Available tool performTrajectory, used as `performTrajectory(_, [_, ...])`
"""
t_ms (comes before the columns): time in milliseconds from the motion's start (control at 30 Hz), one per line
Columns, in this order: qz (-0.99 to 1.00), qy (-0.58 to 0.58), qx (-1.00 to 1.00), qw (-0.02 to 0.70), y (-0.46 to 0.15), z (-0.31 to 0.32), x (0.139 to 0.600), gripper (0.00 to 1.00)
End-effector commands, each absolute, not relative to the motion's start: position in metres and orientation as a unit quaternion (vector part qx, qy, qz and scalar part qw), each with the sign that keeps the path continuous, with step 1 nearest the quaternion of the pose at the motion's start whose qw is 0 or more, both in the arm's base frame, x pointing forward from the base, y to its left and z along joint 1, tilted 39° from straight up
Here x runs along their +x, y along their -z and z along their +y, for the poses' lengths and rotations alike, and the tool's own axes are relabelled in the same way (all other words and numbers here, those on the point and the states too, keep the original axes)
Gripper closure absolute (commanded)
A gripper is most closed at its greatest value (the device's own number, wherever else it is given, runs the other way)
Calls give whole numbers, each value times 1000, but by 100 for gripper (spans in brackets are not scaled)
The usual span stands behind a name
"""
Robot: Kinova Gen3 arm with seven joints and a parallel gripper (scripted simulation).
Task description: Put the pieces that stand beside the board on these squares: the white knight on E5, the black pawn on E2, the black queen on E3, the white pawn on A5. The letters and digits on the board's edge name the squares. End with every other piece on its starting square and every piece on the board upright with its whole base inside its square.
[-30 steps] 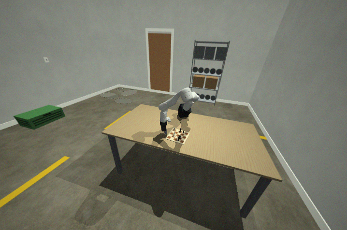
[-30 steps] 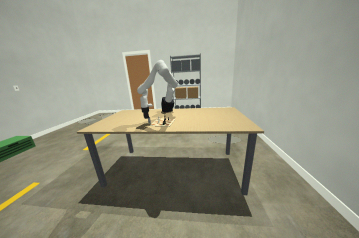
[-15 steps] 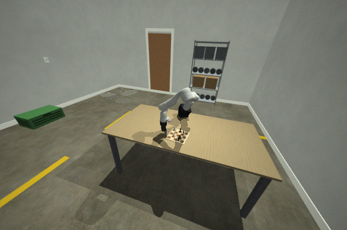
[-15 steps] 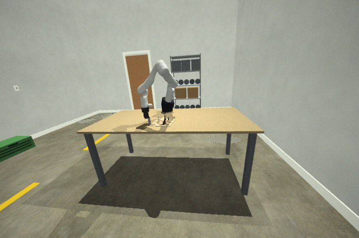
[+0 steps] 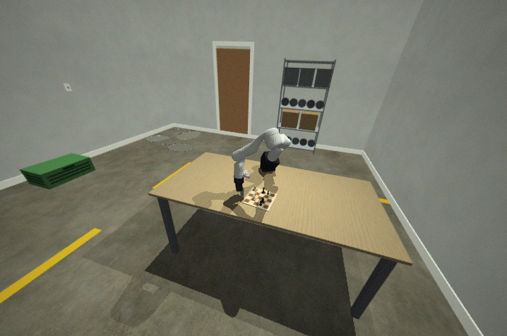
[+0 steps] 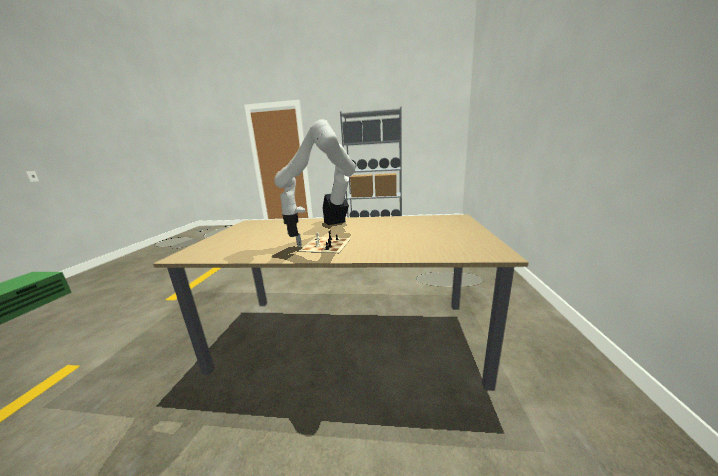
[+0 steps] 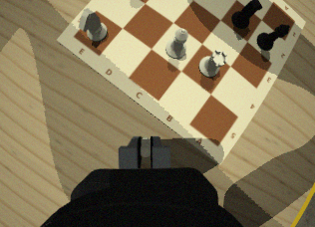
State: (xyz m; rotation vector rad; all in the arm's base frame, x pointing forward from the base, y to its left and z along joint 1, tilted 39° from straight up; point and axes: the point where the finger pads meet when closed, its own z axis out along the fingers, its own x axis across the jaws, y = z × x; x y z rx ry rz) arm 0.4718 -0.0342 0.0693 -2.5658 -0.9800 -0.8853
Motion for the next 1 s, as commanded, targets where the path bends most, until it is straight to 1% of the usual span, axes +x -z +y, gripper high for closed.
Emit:
performTrajectory(0, [-336, 306, -882, 125, -76, -38, 470, 100])
performTrajectory(567, [-336, 306, -882, 125, -139, -73, 433, 100])
performTrajectory(967, [-336, 306, -882, 125, -146, -77, 429, 100])
